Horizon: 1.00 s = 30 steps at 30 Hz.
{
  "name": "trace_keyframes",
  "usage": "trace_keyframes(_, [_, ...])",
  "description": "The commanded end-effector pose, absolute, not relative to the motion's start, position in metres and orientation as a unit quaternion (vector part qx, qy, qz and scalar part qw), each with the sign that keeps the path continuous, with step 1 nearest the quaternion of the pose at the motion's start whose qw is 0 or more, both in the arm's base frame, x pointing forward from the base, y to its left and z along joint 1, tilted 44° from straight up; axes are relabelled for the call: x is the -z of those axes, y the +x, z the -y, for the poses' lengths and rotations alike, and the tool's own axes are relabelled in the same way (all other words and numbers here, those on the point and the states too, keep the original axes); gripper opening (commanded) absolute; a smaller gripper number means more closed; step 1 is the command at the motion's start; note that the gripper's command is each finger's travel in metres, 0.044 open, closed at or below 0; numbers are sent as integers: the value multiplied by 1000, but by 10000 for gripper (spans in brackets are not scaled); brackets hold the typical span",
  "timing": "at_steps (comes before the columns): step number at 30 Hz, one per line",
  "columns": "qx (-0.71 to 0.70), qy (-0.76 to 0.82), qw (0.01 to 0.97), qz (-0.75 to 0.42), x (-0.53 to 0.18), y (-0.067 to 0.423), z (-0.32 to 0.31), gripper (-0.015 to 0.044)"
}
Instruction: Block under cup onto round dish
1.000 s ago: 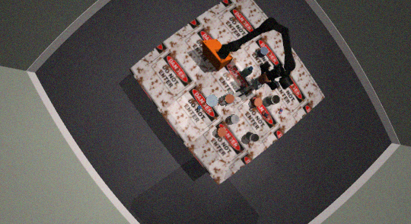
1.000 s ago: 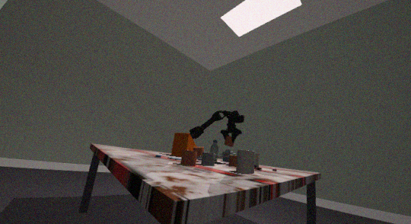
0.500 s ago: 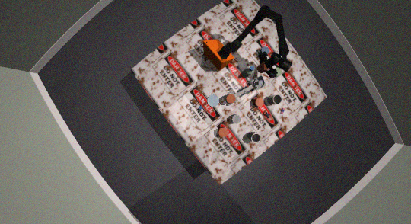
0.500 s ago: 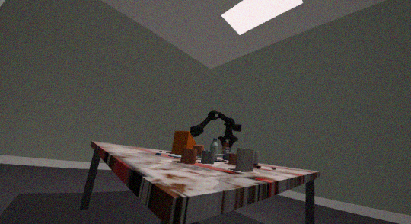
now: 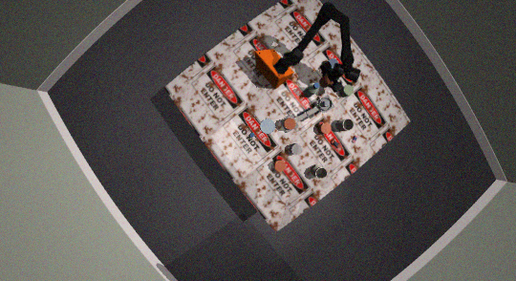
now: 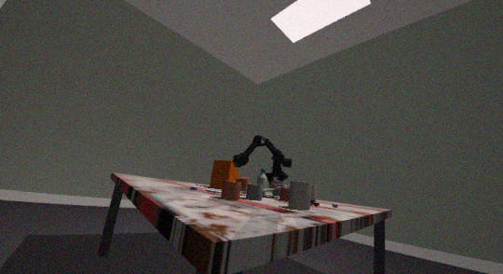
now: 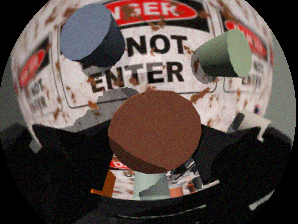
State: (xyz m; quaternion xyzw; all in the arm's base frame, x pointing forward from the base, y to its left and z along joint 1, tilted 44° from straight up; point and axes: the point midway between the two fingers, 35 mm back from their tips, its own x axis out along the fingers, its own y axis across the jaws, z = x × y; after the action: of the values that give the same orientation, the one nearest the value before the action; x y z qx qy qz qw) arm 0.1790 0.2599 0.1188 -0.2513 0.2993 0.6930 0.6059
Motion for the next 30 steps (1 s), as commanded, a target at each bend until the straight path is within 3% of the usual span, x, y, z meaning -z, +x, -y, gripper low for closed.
trace_keyframes(1, [-691, -250, 608, -302, -109, 177, -269, 0])
trace_keyframes(17, [-691, -250, 608, -302, -95, 174, -282, 0])
trace_keyframes(30, [-694, -250, 604, -301, -98, 173, -279, 341])
